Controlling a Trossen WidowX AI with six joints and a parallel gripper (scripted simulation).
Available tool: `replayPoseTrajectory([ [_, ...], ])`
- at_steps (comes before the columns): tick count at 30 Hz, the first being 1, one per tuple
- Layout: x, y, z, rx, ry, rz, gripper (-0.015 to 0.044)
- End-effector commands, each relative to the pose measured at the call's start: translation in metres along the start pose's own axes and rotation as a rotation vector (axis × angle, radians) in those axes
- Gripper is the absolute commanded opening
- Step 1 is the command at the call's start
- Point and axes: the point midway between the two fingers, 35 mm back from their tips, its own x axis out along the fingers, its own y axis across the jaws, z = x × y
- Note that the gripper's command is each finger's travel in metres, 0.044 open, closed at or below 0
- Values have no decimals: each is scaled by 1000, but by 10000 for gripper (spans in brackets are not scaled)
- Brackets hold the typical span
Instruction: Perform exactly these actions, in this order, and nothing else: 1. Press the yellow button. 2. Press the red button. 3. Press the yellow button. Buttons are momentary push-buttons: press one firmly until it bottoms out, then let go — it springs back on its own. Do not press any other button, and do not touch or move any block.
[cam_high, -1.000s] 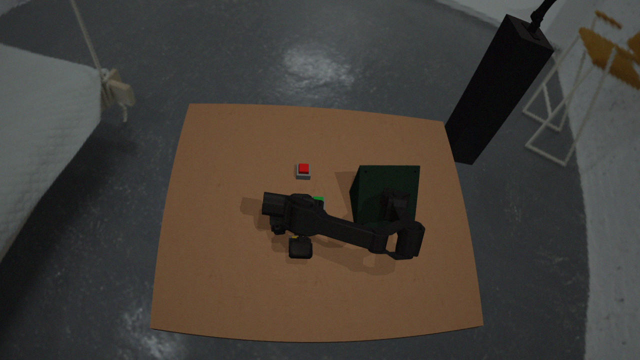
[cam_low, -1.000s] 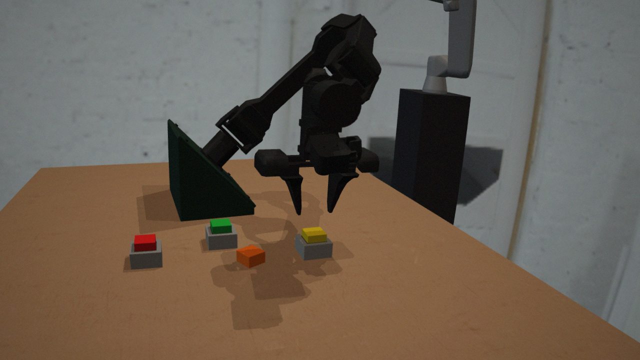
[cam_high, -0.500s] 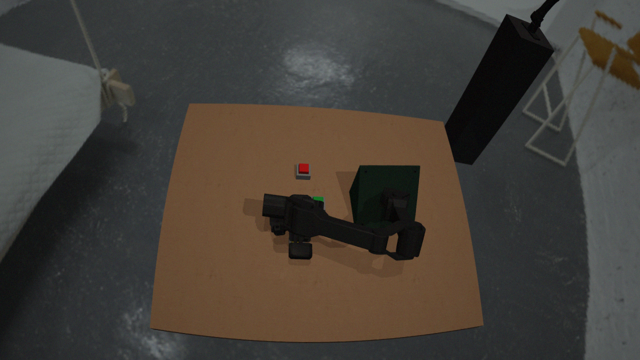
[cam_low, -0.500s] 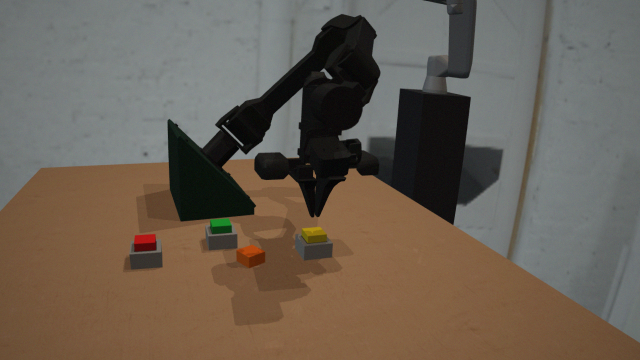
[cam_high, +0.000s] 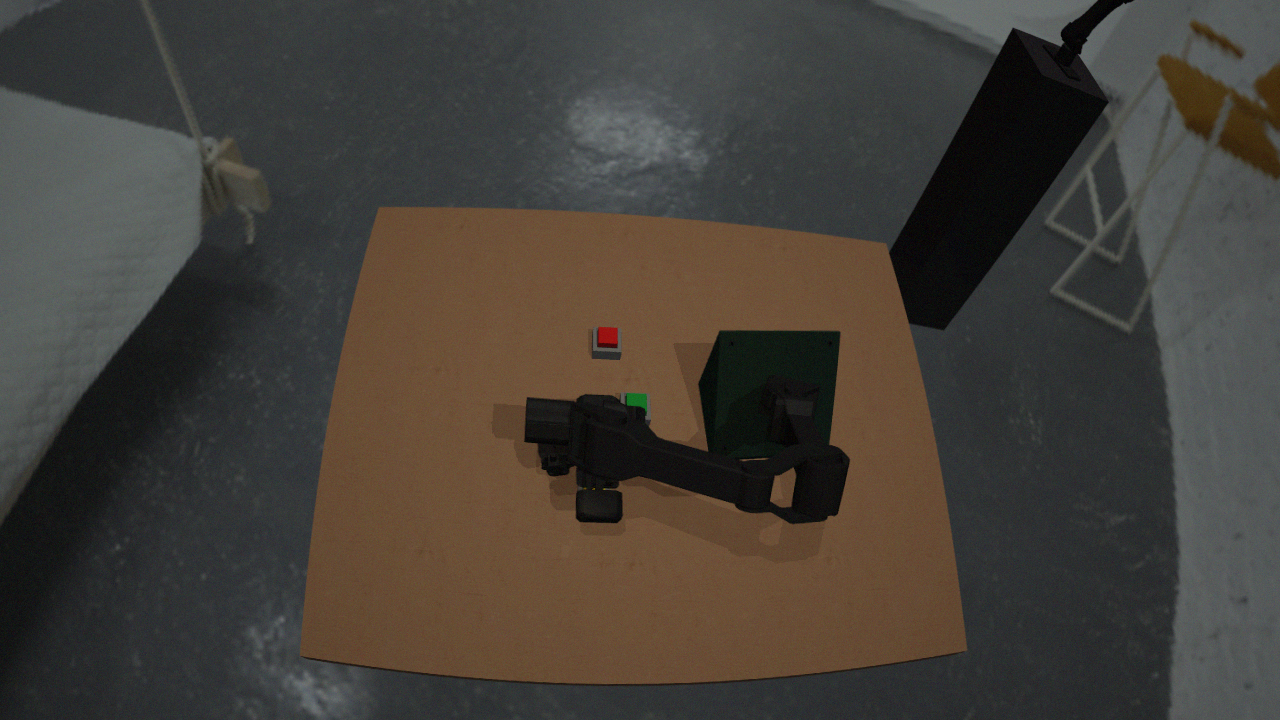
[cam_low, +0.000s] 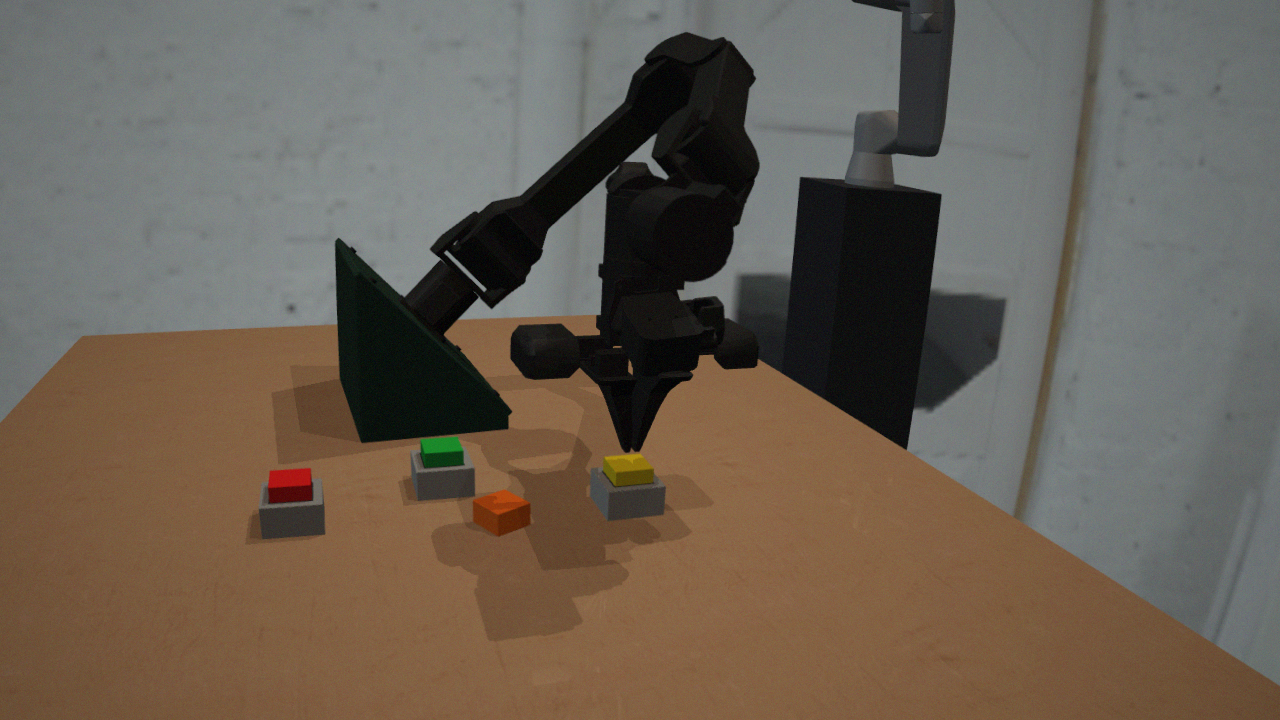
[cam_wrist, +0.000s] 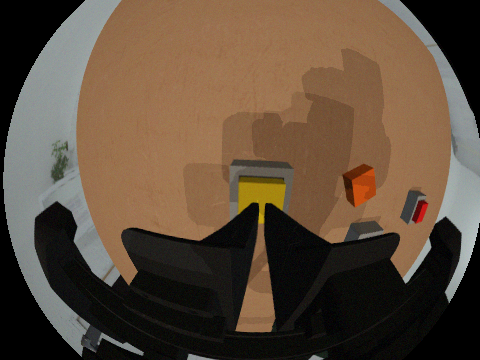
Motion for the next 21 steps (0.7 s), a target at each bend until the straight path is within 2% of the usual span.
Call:
replayPoseTrajectory([
  [1,10,0,-2,7,9,5,20],
  [21,21,0,-3,7,9,6,20],
])
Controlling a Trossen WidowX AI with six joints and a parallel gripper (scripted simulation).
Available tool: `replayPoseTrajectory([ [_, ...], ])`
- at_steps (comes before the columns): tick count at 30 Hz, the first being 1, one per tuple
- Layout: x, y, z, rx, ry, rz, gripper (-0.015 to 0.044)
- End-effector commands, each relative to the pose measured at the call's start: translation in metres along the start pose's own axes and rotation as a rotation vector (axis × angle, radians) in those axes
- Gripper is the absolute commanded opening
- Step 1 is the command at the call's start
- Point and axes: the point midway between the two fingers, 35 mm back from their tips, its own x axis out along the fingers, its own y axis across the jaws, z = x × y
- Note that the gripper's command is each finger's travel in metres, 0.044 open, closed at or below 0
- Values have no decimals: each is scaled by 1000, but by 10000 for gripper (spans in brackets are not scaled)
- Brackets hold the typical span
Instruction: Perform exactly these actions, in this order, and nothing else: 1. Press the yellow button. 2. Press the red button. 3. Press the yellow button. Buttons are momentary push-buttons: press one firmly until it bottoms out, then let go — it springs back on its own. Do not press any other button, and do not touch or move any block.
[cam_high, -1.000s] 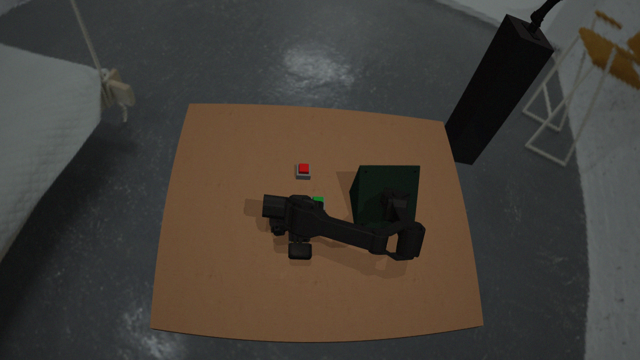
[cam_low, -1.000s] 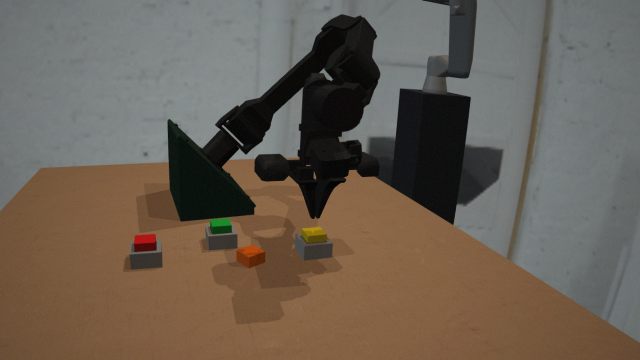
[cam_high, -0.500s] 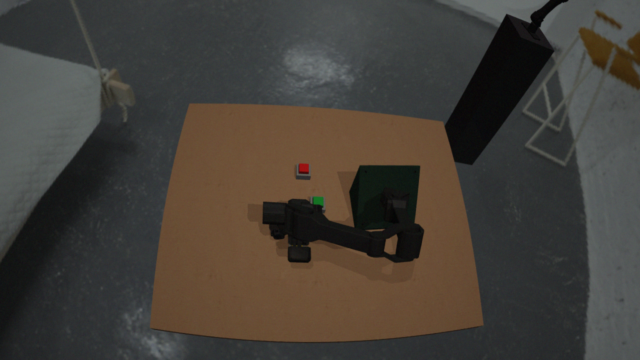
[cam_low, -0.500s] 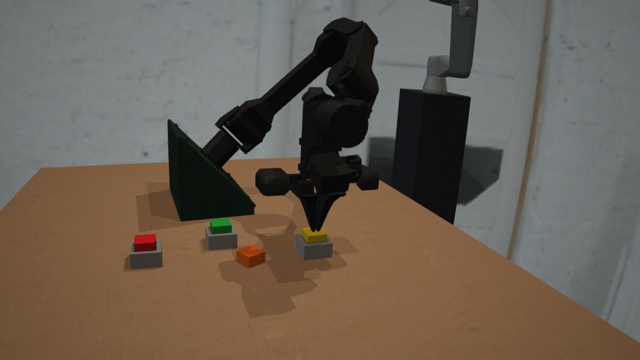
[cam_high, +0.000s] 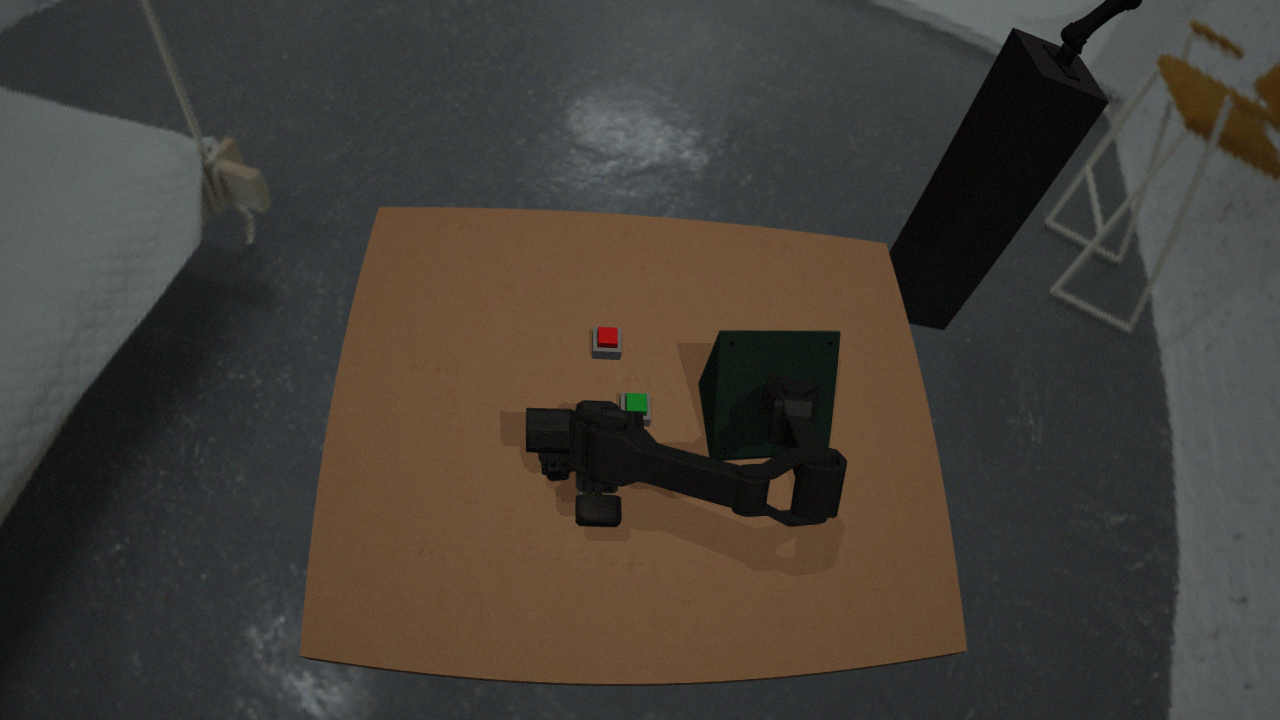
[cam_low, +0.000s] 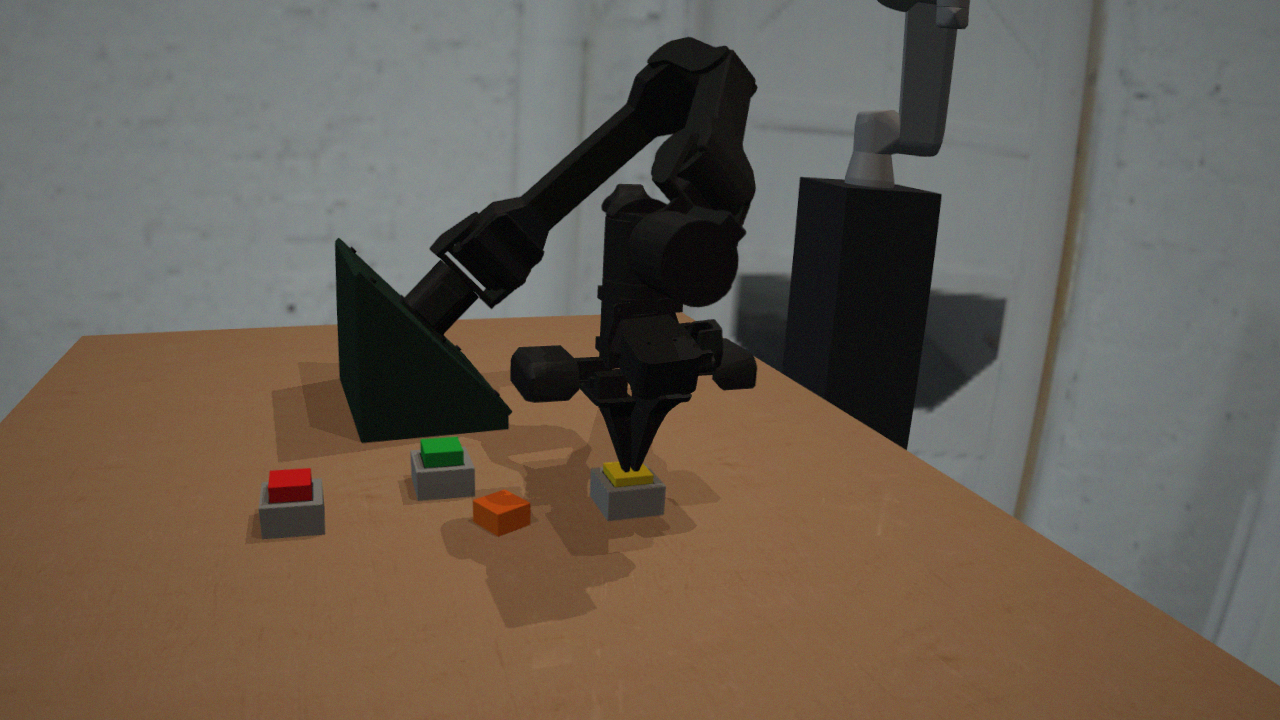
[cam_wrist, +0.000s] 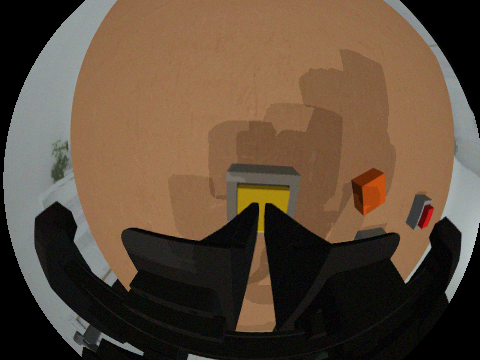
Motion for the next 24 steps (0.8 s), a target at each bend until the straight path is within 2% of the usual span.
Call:
replayPoseTrajectory([
  [1,3,0,-2,8,10,3,20],
  [8,3,0,-2,8,10,3,20],
  [12,-29,-1,-1,7,10,1,20],
  [18,-34,-1,-1,8,10,1,20],
  [22,-83,-2,0,8,11,-2,20],
  [24,-93,-1,-1,9,11,-1,20],
])
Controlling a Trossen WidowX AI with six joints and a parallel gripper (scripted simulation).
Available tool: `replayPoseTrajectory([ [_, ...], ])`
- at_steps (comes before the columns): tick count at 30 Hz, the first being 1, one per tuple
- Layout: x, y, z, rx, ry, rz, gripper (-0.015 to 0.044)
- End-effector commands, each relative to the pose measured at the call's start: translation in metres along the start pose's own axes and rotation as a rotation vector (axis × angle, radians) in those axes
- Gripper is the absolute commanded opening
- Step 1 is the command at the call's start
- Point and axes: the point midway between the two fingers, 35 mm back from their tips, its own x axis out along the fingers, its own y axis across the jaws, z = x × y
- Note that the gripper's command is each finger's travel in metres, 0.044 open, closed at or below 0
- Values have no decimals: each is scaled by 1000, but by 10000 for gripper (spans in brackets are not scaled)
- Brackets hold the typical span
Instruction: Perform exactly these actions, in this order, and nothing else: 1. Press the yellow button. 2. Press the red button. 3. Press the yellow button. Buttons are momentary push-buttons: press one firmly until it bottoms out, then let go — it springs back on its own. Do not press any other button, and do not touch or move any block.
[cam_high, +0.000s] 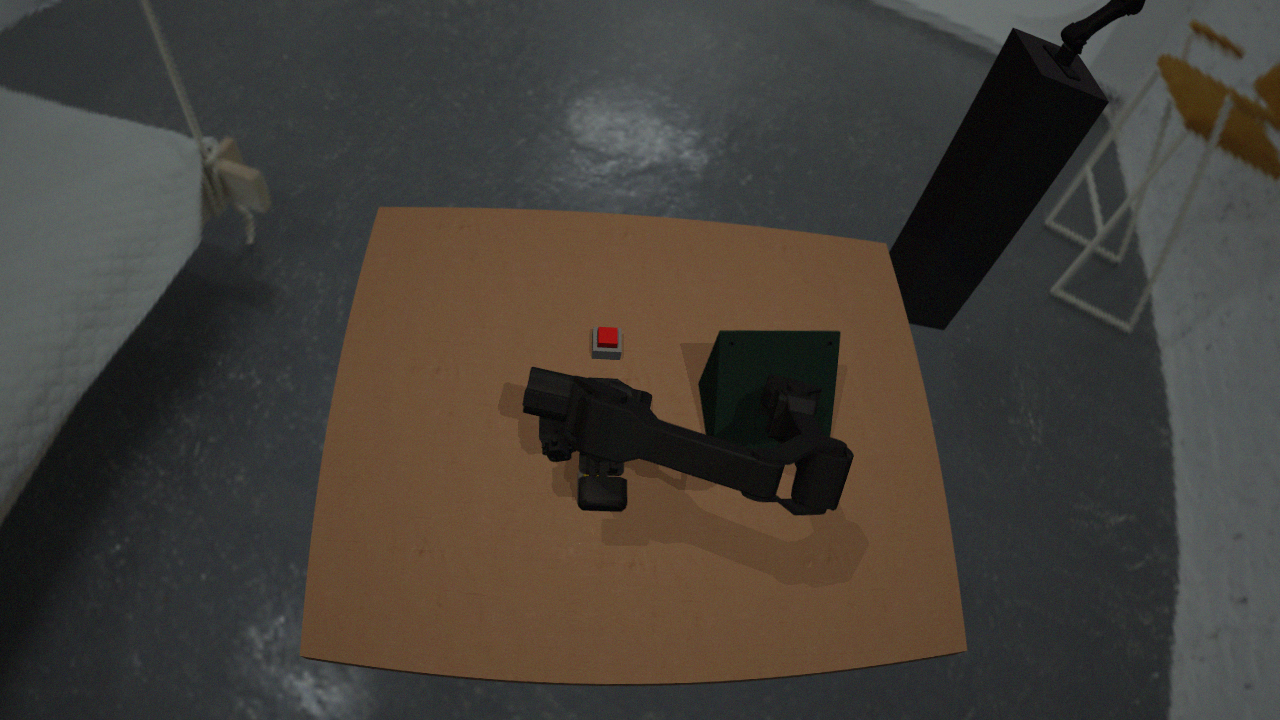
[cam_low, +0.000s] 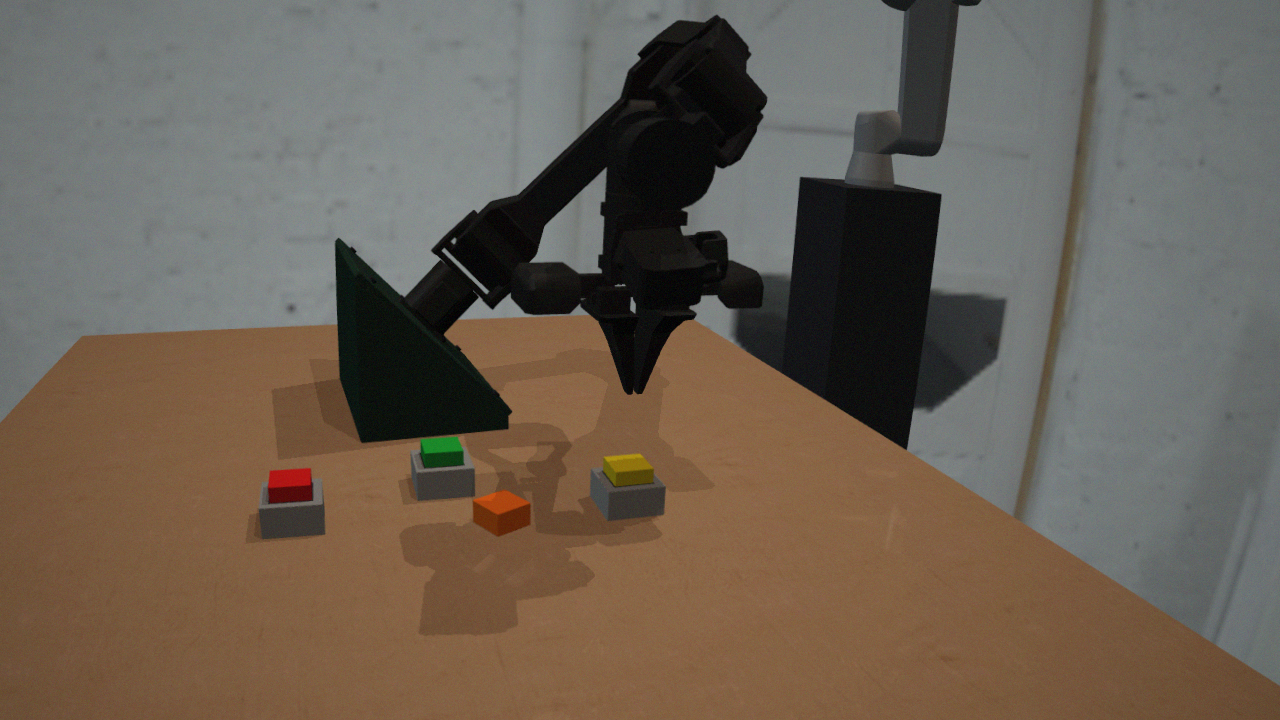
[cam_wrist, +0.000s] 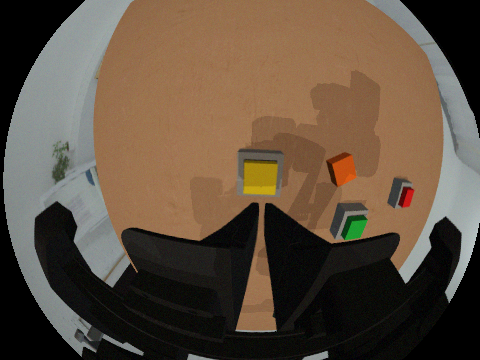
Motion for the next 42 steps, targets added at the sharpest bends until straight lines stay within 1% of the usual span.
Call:
replayPoseTrajectory([
  [1,-28,-1,0,-1,-4,-3,20],
  [4,-28,-1,0,-1,-4,-3,20],
  [6,-29,-14,4,0,-8,-10,20],
  [9,-35,-73,16,4,-15,-33,20],
  [13,-38,-131,16,7,-14,-43,20],
  [17,-38,-193,6,6,-11,-40,20],
  [22,-32,-261,-19,0,-6,-20,20],
  [30,-28,-268,-22,-2,-6,-17,20],
  [31,-21,-268,-21,-2,-6,-17,20],
  [34,21,-269,-21,-2,-7,-15,20],
  [35,29,-268,-21,-2,-7,-15,20],
  [42,31,-268,-22,-2,-7,-14,20],
])
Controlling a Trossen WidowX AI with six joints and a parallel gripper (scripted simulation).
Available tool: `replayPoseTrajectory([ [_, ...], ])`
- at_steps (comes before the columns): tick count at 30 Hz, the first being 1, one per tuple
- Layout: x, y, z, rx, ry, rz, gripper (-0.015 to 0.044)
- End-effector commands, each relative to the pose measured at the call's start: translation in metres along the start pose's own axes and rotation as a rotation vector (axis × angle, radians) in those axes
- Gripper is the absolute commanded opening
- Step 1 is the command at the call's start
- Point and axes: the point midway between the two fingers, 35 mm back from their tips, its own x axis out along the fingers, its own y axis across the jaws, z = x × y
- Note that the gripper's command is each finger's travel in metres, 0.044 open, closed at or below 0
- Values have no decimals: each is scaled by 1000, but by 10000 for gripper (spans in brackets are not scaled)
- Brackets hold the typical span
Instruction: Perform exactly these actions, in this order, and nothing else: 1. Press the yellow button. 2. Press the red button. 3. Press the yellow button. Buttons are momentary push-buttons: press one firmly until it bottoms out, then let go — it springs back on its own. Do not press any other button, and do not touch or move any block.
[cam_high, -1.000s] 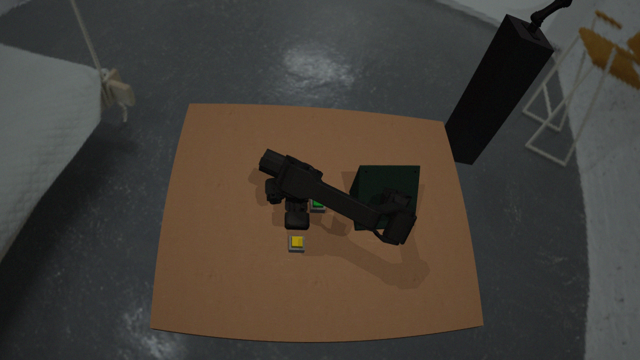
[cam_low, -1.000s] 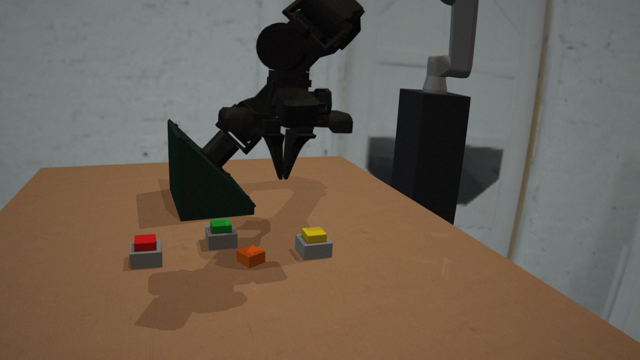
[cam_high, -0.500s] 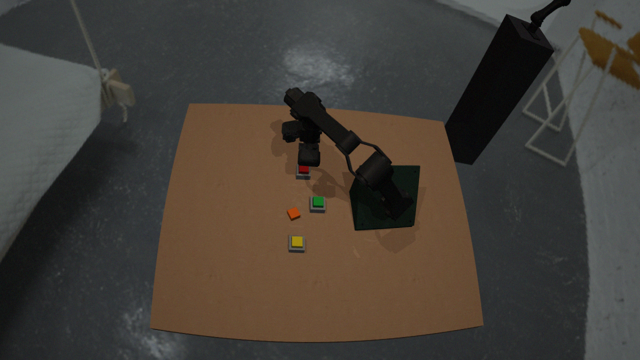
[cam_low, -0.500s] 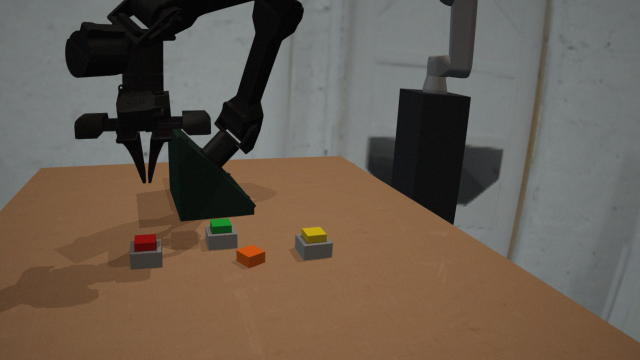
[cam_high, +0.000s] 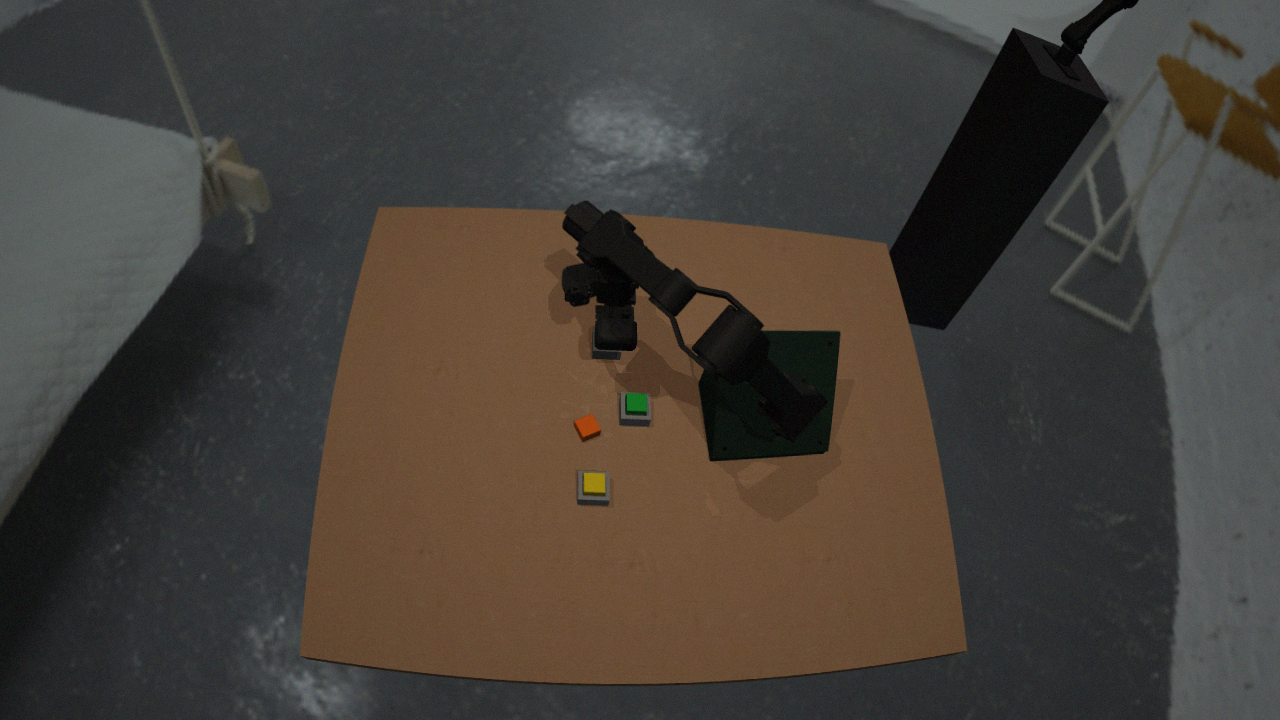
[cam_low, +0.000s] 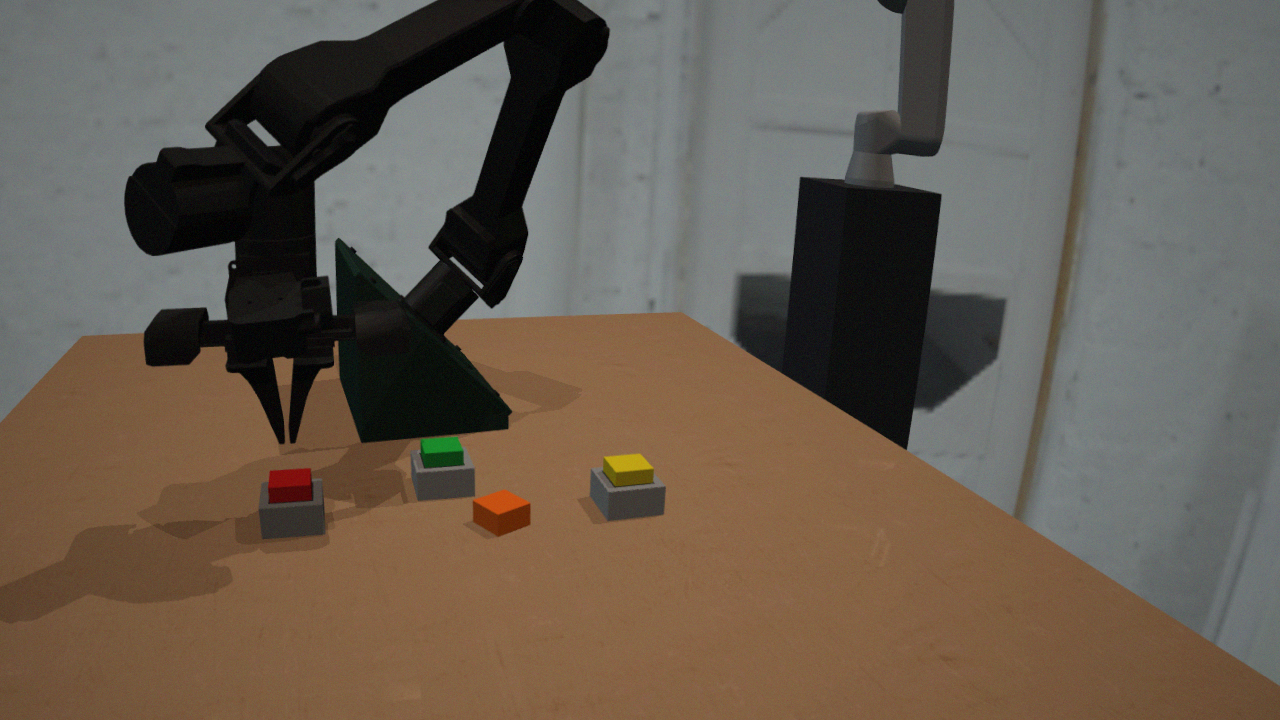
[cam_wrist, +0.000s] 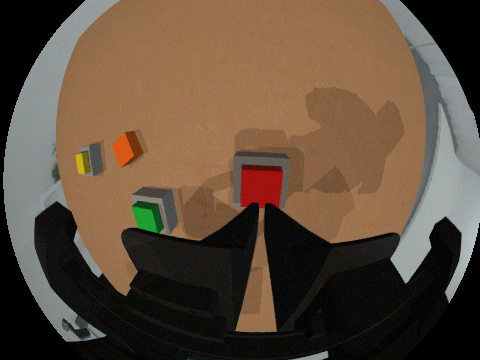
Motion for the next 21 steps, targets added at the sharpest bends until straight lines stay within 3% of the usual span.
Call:
replayPoseTrajectory([
  [1,5,-1,0,5,-8,2,20],
  [21,38,0,0,4,-8,3,20],
])
